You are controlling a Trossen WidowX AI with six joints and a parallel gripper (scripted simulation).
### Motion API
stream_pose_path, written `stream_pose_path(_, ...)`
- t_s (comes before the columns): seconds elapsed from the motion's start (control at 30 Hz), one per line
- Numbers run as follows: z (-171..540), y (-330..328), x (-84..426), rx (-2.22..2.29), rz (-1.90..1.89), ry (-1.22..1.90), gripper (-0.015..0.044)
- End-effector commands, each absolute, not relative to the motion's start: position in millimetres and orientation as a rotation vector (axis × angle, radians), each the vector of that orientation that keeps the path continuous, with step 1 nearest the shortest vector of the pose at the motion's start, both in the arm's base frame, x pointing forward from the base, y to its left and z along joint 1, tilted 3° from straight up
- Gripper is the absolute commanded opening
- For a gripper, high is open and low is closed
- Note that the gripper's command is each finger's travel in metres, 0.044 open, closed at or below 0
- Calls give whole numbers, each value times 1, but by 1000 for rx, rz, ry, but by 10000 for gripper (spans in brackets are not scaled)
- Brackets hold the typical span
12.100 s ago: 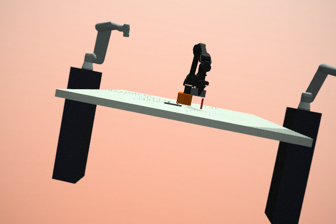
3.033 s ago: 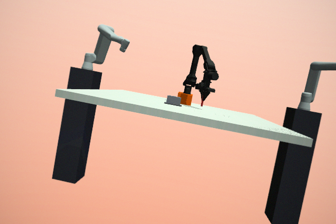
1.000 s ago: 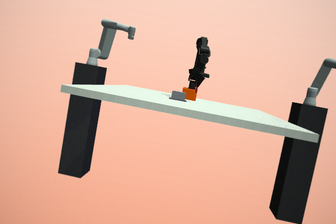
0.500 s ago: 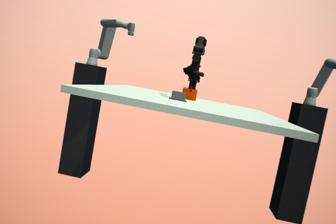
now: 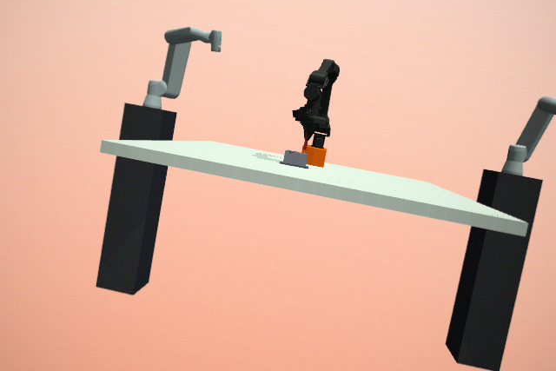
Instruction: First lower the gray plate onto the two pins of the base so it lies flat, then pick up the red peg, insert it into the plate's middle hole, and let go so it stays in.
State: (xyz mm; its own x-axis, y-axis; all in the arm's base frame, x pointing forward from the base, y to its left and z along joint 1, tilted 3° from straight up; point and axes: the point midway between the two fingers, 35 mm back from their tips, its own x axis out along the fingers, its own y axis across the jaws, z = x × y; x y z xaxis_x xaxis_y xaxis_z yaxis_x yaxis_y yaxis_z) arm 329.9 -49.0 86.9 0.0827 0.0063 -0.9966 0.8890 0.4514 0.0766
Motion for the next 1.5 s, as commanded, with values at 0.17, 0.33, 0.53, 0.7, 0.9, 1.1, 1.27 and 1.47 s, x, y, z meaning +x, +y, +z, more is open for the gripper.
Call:
stream_pose_path(0.17,88,-76,335,879,-799,1328,0)
stream_pose_path(0.33,88,-80,336,878,-799,1328,0)
stream_pose_path(0.53,88,-80,336,878,-799,1328,0)
stream_pose_path(0.7,88,-80,336,878,-799,1328,0)
stream_pose_path(0.9,88,-80,336,878,-799,1328,0)
stream_pose_path(1.1,88,-81,336,880,-806,1322,0)
stream_pose_path(1.27,87,-81,336,880,-806,1323,0)
stream_pose_path(1.47,80,-80,336,879,-803,1325,0)
